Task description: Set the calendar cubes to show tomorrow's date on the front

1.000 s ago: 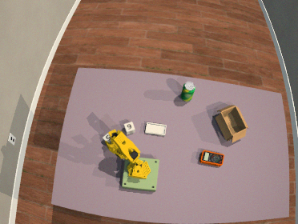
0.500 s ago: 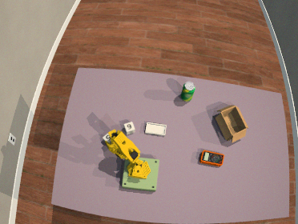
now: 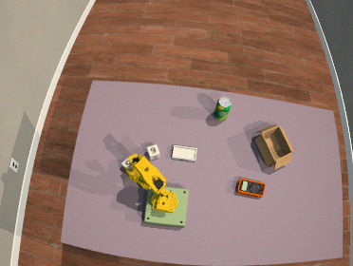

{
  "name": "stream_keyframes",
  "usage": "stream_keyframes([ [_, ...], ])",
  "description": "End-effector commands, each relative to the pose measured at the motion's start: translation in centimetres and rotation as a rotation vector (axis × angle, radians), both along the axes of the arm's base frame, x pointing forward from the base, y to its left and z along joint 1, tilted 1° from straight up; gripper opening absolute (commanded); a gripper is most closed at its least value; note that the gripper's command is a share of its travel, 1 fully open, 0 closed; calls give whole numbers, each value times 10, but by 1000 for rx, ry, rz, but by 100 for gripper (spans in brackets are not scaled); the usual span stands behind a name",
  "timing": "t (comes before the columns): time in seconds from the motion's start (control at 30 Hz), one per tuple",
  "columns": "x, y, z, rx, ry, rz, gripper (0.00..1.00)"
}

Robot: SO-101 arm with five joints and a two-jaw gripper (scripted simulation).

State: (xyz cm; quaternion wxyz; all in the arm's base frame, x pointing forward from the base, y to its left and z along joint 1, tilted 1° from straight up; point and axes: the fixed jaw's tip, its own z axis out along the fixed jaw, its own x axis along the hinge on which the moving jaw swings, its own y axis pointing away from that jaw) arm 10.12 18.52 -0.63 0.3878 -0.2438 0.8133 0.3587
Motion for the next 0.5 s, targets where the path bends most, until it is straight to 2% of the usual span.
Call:
stream_keyframes([
  [0.0,-4,-4,6,86,168,-92,36],
  [0.23,-3,-3,8,93,165,-89,36],
  [0.47,-1,1,15,132,147,-72,35],
])
